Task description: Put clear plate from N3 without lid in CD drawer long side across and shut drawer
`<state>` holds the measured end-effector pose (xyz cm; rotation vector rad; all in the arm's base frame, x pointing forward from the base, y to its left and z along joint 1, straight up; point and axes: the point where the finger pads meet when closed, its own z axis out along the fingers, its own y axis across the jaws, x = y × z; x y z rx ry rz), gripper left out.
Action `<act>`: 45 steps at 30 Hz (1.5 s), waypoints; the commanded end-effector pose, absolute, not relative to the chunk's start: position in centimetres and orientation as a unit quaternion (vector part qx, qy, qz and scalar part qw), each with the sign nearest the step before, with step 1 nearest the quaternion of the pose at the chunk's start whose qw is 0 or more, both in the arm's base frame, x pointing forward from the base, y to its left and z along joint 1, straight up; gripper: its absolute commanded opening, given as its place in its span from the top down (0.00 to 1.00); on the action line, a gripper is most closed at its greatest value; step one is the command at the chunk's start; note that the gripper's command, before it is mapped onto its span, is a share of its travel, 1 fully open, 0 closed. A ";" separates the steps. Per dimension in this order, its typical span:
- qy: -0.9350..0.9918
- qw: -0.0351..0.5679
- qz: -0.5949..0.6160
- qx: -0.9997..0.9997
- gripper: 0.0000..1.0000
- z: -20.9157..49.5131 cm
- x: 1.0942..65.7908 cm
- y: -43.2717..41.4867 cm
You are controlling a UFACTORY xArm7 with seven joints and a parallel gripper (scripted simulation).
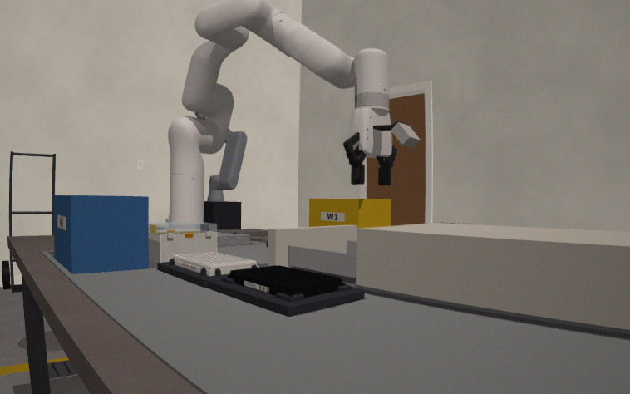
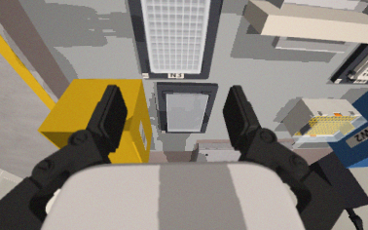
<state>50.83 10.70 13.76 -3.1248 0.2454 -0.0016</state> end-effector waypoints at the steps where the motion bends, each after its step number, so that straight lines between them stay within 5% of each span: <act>1: 0.080 0.004 -0.003 -0.997 0.00 14.0 51.0 10.7; 45: 0.080 0.003 -0.003 -0.997 0.00 8.0 51.0 10.8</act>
